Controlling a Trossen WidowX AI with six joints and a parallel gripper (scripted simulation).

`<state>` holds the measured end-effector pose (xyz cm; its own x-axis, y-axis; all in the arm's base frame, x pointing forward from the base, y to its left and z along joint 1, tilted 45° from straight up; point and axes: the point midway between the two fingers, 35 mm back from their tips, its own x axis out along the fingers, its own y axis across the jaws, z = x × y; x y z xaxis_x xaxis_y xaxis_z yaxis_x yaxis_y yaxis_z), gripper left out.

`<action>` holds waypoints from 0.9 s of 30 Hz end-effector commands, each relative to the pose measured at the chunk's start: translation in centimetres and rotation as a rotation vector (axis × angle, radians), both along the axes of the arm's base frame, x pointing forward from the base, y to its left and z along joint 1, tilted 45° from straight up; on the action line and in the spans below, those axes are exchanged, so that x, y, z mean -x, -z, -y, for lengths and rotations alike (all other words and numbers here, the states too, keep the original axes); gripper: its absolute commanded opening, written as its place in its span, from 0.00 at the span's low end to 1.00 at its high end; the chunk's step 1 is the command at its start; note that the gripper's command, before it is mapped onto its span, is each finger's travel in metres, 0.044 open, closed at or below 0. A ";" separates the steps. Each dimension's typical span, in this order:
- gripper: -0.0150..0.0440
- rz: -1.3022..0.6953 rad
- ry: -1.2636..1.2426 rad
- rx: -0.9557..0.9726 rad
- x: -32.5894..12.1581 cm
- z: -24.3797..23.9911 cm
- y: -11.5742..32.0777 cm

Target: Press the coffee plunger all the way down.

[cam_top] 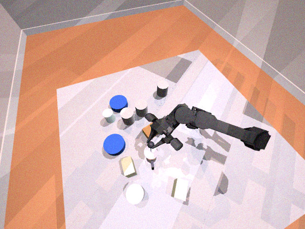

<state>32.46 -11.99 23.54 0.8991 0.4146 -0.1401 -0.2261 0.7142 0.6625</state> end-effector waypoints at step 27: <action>0.45 -0.006 0.000 0.001 -1.0 -2.3 2.8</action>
<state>33.29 -10.88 22.32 0.9106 0.3929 -0.1278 -0.2252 0.7313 0.6439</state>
